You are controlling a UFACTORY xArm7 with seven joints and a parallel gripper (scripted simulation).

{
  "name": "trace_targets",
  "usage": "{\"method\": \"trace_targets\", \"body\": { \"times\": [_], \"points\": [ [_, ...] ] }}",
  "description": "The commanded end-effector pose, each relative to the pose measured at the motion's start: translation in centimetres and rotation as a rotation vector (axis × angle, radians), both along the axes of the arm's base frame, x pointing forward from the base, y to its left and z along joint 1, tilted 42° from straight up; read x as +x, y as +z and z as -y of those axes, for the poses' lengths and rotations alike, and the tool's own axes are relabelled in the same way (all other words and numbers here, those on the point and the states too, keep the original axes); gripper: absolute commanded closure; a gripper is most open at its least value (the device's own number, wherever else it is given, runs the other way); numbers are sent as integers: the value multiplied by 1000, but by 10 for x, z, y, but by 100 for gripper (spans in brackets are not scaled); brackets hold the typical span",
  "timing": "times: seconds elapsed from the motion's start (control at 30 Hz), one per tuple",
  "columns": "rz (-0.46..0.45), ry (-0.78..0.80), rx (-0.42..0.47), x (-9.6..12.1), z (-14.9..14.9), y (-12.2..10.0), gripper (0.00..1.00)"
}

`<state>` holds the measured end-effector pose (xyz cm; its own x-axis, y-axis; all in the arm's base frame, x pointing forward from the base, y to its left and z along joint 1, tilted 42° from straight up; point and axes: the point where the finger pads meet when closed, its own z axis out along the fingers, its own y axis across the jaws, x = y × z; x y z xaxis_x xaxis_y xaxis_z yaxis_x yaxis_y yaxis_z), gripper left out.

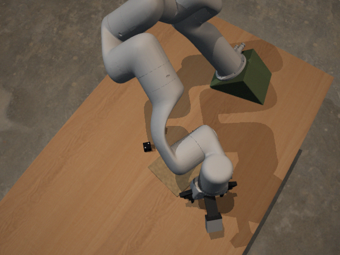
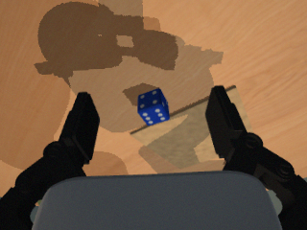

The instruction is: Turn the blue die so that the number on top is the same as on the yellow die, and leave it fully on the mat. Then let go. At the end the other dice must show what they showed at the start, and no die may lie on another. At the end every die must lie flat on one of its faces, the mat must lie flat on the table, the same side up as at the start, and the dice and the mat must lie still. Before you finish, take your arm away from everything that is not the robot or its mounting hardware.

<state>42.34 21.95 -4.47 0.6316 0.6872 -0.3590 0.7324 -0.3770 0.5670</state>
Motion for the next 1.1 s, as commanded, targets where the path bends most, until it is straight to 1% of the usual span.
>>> {"method": "trace_targets", "body": {
  "times": [0.0, 0.07, 0.17, 0.23, 0.47, 0.6, 0.7, 1.07],
  "points": [
    [2, 3, 4, 0, -4, 2, 0],
    [2, 3, 4, -2, -7, 6, 0],
    [2, 3, 4, -6, -17, 18, 0],
    [2, 3, 4, -6, -17, 18, 0],
    [2, 3, 4, -20, -51, 59, 0],
    [2, 3, 4, -25, -64, 74, 0],
    [2, 3, 4, -27, -67, 79, 0],
    [-1, 6, 3, -27, -67, 79, 0]
  ]
}}
